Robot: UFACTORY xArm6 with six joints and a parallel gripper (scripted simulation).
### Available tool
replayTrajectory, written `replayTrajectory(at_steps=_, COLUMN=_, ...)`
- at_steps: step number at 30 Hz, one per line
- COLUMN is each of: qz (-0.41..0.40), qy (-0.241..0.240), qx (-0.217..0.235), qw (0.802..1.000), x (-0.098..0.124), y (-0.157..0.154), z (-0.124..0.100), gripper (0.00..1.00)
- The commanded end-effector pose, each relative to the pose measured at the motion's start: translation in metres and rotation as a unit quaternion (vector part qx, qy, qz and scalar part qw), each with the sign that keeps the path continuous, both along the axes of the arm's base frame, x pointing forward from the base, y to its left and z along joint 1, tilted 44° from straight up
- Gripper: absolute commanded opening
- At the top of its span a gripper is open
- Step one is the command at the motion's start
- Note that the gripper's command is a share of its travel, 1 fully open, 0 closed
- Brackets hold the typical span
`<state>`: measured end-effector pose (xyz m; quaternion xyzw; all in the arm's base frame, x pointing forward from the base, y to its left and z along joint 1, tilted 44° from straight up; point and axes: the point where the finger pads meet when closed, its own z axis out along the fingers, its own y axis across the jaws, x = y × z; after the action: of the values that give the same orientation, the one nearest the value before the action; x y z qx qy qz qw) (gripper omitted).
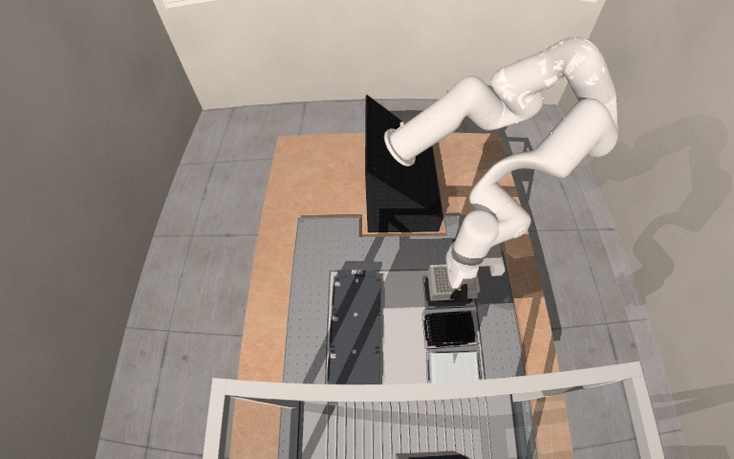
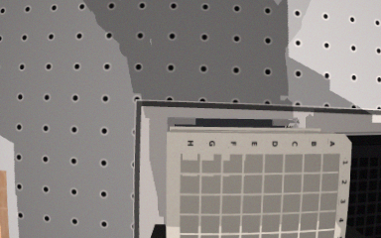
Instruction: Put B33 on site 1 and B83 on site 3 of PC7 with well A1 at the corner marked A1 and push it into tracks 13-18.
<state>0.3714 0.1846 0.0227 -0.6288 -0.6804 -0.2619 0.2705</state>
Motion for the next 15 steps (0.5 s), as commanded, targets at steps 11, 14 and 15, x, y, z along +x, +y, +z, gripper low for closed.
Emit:
replayTrajectory(at_steps=11, qz=-0.001, qy=-0.001, qx=0.000, qw=1.000, x=0.002, y=-0.017, z=0.018, gripper=0.00)
replayTrajectory(at_steps=14, qz=-0.001, qy=-0.001, qx=0.000, qw=1.000, x=0.002, y=-0.018, z=0.019, gripper=0.00)
replayTrajectory(at_steps=15, qz=-0.001, qy=-0.001, qx=0.000, qw=1.000, x=0.002, y=-0.019, z=0.020, gripper=0.00)
